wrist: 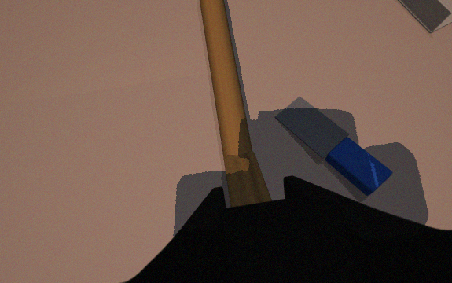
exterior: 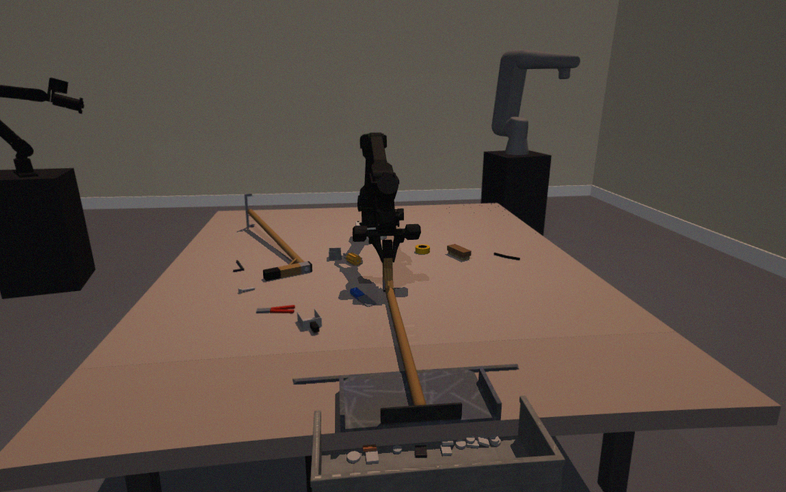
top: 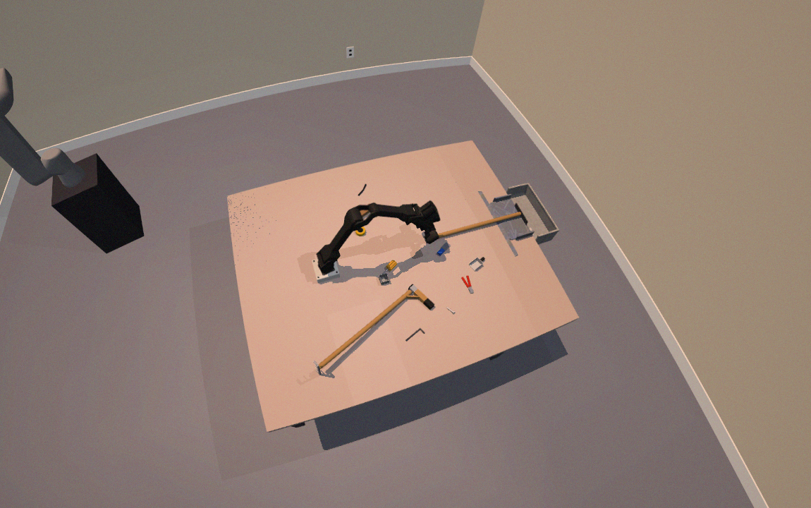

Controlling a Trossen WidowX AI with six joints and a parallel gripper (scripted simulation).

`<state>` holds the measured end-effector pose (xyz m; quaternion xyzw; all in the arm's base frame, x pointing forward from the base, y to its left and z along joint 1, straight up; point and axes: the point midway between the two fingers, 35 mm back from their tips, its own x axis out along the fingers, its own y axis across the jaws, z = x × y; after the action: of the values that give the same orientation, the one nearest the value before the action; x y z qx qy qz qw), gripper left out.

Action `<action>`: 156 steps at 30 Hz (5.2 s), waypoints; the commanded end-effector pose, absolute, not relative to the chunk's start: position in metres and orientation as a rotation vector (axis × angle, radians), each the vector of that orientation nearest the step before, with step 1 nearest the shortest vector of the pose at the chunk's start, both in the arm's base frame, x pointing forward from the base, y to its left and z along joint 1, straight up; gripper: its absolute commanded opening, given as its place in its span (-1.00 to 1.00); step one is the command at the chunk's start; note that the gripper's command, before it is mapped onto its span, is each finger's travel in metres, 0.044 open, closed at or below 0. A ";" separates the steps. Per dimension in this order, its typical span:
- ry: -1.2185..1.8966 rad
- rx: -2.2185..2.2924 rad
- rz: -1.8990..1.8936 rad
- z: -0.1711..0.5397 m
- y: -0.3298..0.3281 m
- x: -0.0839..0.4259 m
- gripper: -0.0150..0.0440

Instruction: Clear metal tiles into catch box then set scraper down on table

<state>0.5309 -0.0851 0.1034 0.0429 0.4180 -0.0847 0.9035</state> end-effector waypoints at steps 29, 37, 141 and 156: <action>0.856 0.089 -0.176 0.112 -0.079 0.504 -0.49; 0.856 0.089 -0.177 0.114 -0.077 0.494 -0.49; 0.851 0.089 -0.178 0.107 -0.055 0.364 -0.49; 0.850 0.089 -0.179 0.101 -0.052 0.345 -0.49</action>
<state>0.3475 -0.0514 0.0988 0.0424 0.4183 -0.0828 0.9035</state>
